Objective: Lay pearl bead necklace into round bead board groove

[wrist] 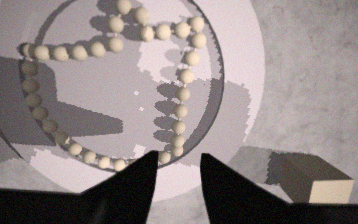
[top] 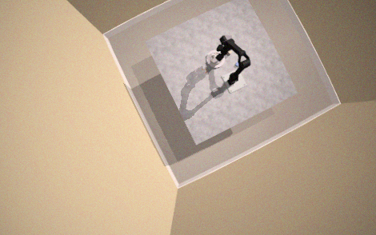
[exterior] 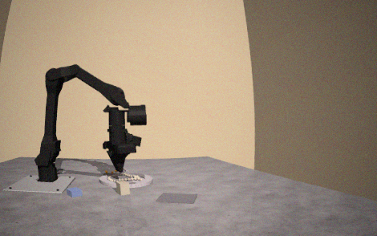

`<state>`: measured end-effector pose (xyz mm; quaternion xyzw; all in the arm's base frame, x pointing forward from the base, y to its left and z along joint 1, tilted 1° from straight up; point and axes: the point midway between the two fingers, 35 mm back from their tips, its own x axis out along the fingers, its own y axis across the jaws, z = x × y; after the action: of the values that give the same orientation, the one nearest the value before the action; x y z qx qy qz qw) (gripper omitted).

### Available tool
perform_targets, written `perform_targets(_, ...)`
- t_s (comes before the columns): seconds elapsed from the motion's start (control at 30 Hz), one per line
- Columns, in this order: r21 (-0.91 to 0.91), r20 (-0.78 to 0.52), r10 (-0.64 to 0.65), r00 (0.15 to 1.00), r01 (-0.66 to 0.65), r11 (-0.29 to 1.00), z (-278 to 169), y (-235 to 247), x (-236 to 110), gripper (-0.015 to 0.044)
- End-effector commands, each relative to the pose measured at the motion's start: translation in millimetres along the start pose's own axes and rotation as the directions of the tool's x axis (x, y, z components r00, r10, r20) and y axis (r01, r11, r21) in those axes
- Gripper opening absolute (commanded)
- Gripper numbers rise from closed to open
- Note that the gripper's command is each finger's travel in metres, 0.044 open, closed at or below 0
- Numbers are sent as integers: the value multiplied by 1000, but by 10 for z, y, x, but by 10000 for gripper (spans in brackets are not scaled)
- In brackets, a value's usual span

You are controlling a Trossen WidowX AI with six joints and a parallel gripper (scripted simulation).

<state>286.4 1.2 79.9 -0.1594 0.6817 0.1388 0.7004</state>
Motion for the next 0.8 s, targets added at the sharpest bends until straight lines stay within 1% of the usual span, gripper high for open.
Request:
perform_targets(0.0,0,1,0,1000,0,1000,3,-2,25,120)
perform_targets(0.6,-6,-7,3,1000,-3,1000,-11,5,315,120)
perform_targets(0.77,-6,-8,3,1000,-3,1000,-12,6,325,120)
